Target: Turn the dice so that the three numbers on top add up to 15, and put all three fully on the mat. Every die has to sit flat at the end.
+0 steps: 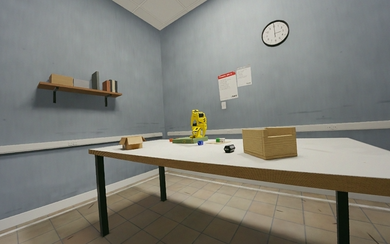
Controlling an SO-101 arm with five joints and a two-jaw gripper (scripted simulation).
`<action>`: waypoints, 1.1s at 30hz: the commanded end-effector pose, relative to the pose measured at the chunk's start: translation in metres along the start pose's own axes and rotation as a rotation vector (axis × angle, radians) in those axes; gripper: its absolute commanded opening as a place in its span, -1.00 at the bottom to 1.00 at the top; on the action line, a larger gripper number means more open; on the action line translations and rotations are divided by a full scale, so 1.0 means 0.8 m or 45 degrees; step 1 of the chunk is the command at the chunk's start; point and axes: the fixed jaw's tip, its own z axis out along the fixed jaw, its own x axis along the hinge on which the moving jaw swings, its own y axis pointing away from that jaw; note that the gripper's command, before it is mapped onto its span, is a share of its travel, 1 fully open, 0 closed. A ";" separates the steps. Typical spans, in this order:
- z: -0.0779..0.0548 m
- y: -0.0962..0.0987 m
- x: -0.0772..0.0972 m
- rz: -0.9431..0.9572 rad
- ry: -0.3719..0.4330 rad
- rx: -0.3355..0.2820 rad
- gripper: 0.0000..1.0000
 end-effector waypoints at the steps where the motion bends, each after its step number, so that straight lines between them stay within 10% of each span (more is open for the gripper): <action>1: 0.008 -0.002 -0.003 0.025 0.009 0.010 -0.30; 33: 0.058 -0.003 -0.002 0.025 0.009 0.010 -0.30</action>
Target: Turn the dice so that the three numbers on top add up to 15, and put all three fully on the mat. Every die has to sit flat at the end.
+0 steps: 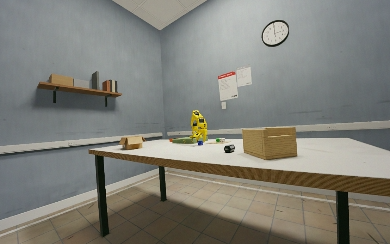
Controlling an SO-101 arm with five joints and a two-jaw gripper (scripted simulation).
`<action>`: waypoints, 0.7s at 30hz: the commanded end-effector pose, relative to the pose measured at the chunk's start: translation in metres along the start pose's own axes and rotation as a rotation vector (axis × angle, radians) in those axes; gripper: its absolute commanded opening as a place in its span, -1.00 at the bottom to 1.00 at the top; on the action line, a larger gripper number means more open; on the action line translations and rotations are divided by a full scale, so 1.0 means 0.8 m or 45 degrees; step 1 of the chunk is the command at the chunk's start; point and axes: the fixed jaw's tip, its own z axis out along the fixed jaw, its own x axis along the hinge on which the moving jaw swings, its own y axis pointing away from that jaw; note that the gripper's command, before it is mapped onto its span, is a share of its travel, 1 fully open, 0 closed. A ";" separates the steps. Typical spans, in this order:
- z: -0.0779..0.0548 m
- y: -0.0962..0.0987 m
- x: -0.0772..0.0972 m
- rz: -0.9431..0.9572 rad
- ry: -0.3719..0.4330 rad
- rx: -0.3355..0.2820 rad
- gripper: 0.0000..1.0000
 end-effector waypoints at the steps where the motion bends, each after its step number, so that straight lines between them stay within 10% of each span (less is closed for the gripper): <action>1: 0.011 -0.007 0.001 0.025 0.021 0.025 -0.30; 21: 0.012 -0.009 0.001 0.025 0.021 0.025 -0.35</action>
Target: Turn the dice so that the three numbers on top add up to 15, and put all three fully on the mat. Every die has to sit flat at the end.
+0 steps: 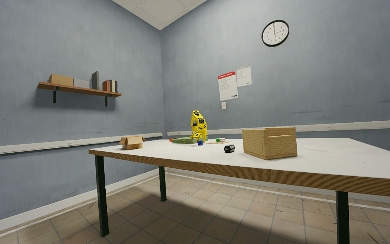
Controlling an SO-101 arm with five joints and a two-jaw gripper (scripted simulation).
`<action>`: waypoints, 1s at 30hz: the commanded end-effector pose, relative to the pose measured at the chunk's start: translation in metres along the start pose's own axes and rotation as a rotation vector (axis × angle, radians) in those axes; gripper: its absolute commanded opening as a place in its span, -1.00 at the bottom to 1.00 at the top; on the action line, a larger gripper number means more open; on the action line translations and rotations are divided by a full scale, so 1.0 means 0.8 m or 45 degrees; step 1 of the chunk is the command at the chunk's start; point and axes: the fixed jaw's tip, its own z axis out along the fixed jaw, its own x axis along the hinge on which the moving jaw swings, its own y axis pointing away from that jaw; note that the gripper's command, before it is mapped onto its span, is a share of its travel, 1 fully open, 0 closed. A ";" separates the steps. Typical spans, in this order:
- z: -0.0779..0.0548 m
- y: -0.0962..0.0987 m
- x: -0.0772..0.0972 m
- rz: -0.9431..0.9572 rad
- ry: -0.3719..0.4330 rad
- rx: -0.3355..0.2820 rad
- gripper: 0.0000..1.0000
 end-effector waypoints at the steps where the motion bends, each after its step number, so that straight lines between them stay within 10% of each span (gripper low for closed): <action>1: 0.007 -0.007 0.000 0.022 0.018 0.021 -0.36; 30: 0.006 -0.019 0.000 0.022 0.018 0.021 -0.67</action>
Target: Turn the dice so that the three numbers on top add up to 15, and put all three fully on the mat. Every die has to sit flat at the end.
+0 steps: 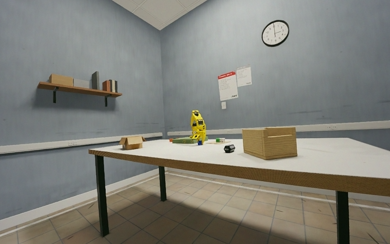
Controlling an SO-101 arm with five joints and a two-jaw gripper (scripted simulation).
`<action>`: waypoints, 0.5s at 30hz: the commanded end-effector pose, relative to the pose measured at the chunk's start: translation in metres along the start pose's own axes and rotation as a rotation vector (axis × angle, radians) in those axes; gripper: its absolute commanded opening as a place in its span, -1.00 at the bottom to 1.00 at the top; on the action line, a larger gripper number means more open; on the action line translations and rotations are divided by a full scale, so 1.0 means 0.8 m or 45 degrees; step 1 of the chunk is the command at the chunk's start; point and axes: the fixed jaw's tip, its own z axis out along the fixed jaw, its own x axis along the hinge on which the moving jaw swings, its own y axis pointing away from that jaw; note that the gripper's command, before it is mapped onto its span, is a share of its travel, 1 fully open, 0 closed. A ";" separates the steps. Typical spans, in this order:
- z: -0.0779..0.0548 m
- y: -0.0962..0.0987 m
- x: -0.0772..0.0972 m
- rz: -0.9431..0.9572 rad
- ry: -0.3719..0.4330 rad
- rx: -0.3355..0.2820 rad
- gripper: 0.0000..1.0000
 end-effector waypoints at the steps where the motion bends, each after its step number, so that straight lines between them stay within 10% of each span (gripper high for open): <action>1: -0.005 -0.001 -0.004 0.005 -0.016 -0.022 -0.67; 15: -0.005 -0.001 -0.004 0.005 -0.016 -0.022 -0.78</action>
